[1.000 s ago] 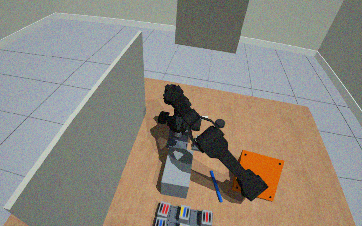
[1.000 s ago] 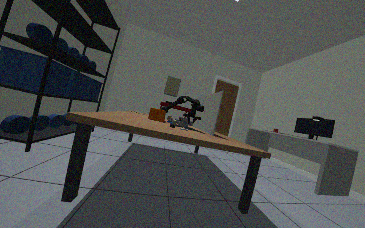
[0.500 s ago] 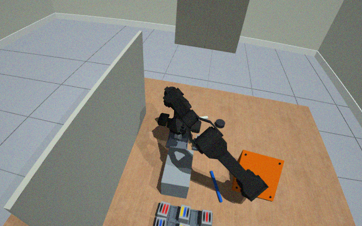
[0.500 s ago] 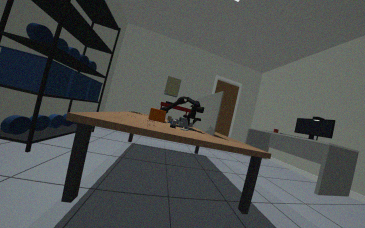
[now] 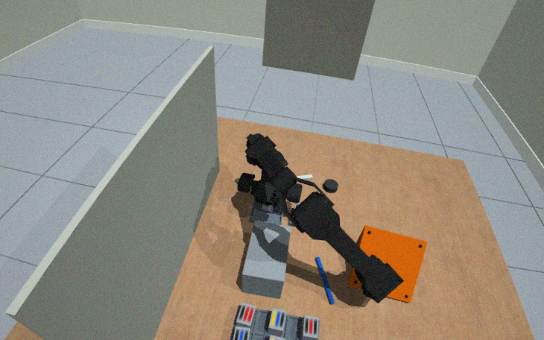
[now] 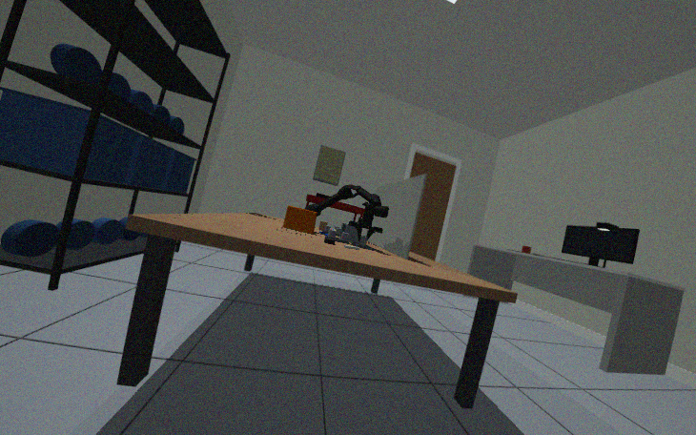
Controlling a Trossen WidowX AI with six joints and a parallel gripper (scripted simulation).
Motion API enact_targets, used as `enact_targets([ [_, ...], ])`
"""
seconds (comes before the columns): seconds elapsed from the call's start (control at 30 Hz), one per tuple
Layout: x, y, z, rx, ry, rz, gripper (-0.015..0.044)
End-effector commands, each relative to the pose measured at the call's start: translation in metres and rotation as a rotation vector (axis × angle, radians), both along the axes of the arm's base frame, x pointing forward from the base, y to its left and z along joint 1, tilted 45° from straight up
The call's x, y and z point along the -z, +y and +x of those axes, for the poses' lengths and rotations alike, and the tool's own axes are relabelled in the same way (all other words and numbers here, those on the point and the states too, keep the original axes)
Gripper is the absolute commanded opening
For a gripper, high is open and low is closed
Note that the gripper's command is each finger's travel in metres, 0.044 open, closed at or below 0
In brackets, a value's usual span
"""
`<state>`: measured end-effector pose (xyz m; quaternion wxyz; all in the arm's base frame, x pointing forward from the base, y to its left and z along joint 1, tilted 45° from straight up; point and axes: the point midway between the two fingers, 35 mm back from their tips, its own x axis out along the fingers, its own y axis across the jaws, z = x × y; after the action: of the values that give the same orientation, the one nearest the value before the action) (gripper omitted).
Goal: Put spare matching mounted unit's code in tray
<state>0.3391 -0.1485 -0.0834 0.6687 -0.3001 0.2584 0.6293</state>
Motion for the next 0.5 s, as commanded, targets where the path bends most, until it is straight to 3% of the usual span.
enact_targets([
  [0.0,-0.0003,-0.0004,0.0,0.0,0.0,0.0,0.0053],
  [0.47,-0.0003,-0.0004,0.0,0.0,0.0,0.0,0.042],
])
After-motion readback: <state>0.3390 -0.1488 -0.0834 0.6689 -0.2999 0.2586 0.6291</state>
